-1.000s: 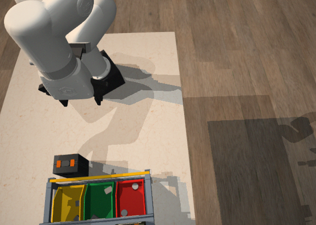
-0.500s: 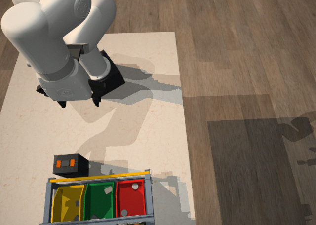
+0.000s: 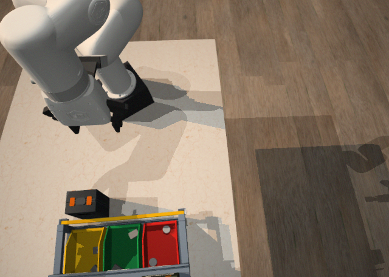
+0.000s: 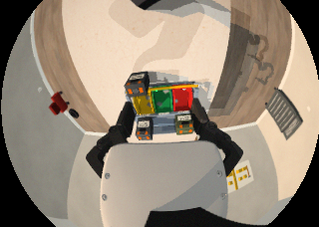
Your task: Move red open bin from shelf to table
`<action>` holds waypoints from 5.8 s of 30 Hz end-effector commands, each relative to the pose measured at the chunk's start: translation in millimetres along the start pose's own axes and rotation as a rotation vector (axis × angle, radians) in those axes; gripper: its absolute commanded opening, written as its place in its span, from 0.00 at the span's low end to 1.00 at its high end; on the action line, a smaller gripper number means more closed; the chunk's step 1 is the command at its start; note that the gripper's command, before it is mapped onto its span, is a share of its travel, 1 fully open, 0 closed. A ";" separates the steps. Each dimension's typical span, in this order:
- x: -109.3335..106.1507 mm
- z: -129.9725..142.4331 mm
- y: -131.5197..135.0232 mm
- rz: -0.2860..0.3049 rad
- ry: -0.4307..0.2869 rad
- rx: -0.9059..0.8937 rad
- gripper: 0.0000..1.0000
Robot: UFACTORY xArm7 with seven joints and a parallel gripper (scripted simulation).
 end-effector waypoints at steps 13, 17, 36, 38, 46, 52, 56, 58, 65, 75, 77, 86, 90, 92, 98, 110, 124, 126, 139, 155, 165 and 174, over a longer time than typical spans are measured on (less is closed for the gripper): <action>-0.2 2.7 -2.4 0.001 -0.003 -0.001 1.00; -0.2 2.7 -2.4 0.001 -0.003 -0.001 1.00; 0.2 3.5 -3.4 0.001 -0.003 -0.001 1.00; 0.2 3.5 -3.4 0.001 -0.003 -0.001 1.00; 0.8 4.6 -4.8 0.000 -0.003 -0.261 1.00; 0.8 4.6 -4.8 0.000 -0.003 -0.261 1.00; 0.8 4.6 -4.8 0.000 -0.003 -0.261 1.00; 0.8 4.6 -4.7 0.000 -0.003 -0.263 1.00; 0.7 4.5 -4.6 0.000 -0.003 -0.301 1.00; 0.6 4.4 -4.5 0.000 -0.003 -0.248 1.00; 0.6 4.3 -4.4 0.000 -0.003 -0.144 1.00; 0.5 4.1 -4.2 0.000 -0.003 -0.040 1.00; 0.5 4.1 -4.2 0.000 -0.003 -0.040 1.00; 0.6 4.2 -4.2 0.001 -0.004 0.005 1.00; 0.6 4.1 -4.3 0.001 -0.003 0.213 1.00; 0.6 4.1 -4.3 0.002 -0.004 0.310 1.00; 0.6 4.1 -4.4 0.002 -0.003 0.466 1.00; 0.6 4.1 -4.4 0.003 -0.003 0.511 1.00; 0.6 4.1 -4.4 0.003 -0.003 0.719 1.00; 0.6 4.0 -4.4 0.003 -0.003 0.972 1.00; 0.7 4.0 -4.4 0.003 -0.002 1.225 1.00; 0.7 4.0 -4.4 0.003 -0.002 1.225 1.00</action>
Point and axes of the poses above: the point where the finger pads meet when closed, its own x axis out along the fingers, its own y axis across the jaws, z = x × y, the point moved 2 cm from there along -x, back along the fingers, and after that the axes turned 10 degrees about x, right-handed, at the moved point
